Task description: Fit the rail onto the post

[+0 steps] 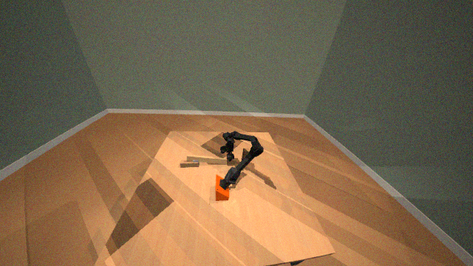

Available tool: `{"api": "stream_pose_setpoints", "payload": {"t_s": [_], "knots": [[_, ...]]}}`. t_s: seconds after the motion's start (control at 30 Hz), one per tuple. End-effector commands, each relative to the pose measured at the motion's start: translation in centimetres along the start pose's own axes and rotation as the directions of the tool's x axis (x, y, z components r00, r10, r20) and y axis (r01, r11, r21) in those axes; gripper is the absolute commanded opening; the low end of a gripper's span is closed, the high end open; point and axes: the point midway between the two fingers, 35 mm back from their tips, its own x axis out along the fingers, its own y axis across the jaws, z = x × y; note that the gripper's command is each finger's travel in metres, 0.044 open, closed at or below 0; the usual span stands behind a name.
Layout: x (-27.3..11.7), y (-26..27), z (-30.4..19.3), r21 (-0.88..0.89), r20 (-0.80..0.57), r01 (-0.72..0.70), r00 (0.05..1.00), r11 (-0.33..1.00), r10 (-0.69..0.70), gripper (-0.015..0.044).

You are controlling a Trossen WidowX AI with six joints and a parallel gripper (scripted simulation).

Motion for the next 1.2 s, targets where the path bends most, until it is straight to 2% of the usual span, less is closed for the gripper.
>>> {"api": "stream_pose_setpoints", "payload": {"t_s": [0.0, 1.17], "knots": [[0.8, 0.1, 0.1, -0.009, -0.006, -0.006, 1.0, 1.0, 0.006, 0.044], [6.4, 0.3, -0.1, -0.009, -0.009, -0.006, 1.0, 1.0, 0.006, 0.044]]}}
